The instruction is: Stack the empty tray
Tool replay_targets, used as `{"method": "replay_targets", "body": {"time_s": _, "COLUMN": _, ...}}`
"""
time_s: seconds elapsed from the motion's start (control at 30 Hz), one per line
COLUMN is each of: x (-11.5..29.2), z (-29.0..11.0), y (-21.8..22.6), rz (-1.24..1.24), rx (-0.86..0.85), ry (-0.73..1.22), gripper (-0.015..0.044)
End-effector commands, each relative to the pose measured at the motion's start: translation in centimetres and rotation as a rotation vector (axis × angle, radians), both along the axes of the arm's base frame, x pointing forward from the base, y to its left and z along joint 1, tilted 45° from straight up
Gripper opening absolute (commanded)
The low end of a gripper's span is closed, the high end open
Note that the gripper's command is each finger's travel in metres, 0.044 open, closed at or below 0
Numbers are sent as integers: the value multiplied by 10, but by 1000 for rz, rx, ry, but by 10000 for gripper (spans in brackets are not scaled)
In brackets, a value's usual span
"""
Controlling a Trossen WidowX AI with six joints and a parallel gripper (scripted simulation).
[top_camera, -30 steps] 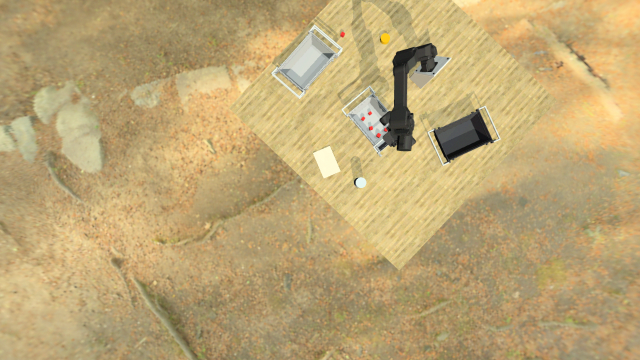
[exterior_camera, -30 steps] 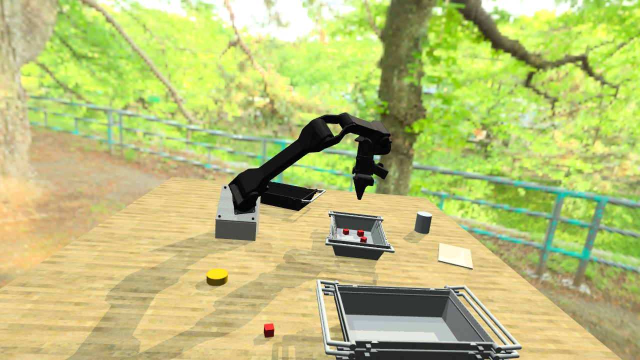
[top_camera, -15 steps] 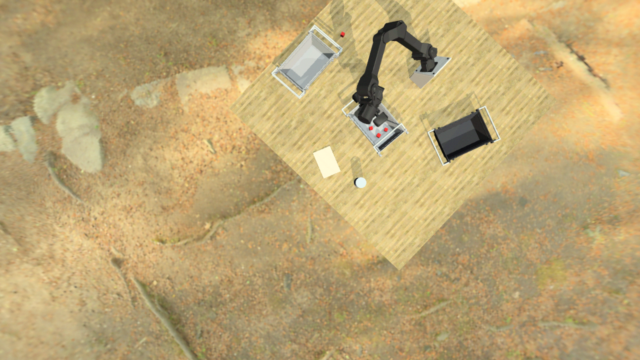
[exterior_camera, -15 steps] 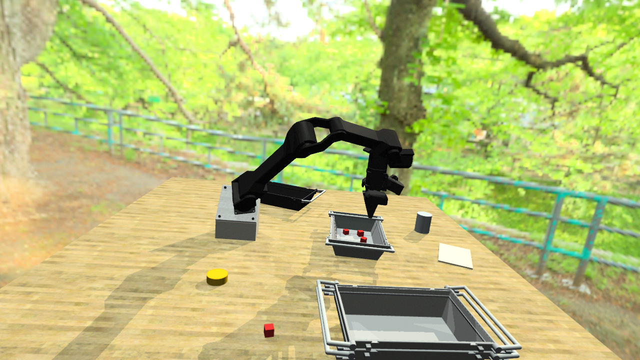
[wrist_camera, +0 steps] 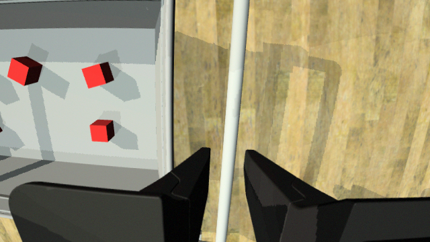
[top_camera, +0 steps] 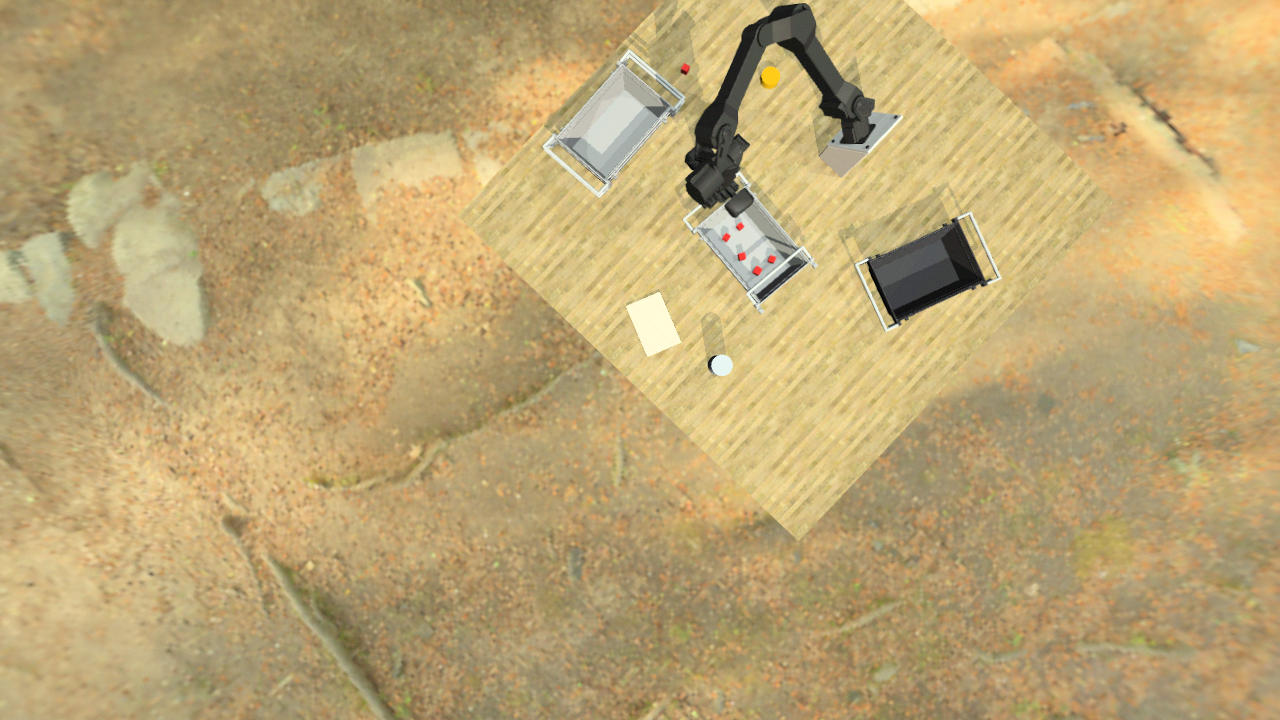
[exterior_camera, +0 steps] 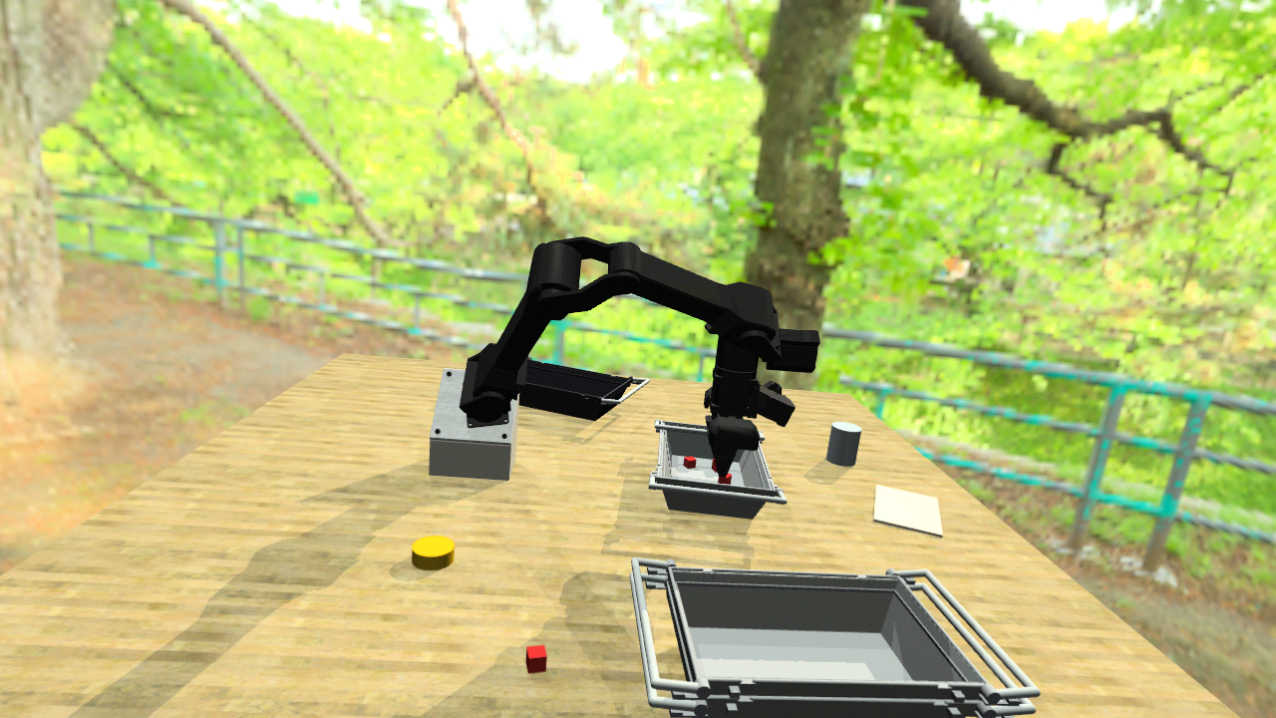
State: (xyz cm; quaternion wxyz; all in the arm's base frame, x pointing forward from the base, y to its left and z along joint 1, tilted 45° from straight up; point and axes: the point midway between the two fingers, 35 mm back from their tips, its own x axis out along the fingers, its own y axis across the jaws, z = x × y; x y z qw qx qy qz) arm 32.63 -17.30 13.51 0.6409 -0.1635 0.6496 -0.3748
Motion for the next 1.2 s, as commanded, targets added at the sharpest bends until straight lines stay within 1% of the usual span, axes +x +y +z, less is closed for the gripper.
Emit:
{"method": "replay_targets", "body": {"time_s": 0.0, "x": -3, "z": -8, "y": -11, "rz": -5, "rx": -2, "ry": 3, "gripper": 81}}
{"method": "replay_targets", "body": {"time_s": 0.27, "x": -9, "z": -34, "y": -37, "rz": -4, "rx": -5, "ry": 4, "gripper": 81}}
{"method": "replay_targets", "body": {"time_s": 0.4, "x": -10, "z": -36, "y": -39, "rz": -4, "rx": -5, "ry": 4, "gripper": 81}}
{"method": "replay_targets", "body": {"time_s": 0.77, "x": -1, "z": -29, "y": -5, "rz": -4, "rx": -3, "ry": 4, "gripper": 81}}
{"method": "replay_targets", "body": {"time_s": 1.03, "x": 5, "z": -39, "y": 11, "rz": -4, "rx": -2, "ry": 3, "gripper": 81}}
{"method": "replay_targets", "body": {"time_s": 1.17, "x": 9, "z": -54, "y": 20, "rz": -4, "rx": -2, "ry": 3, "gripper": 81}}
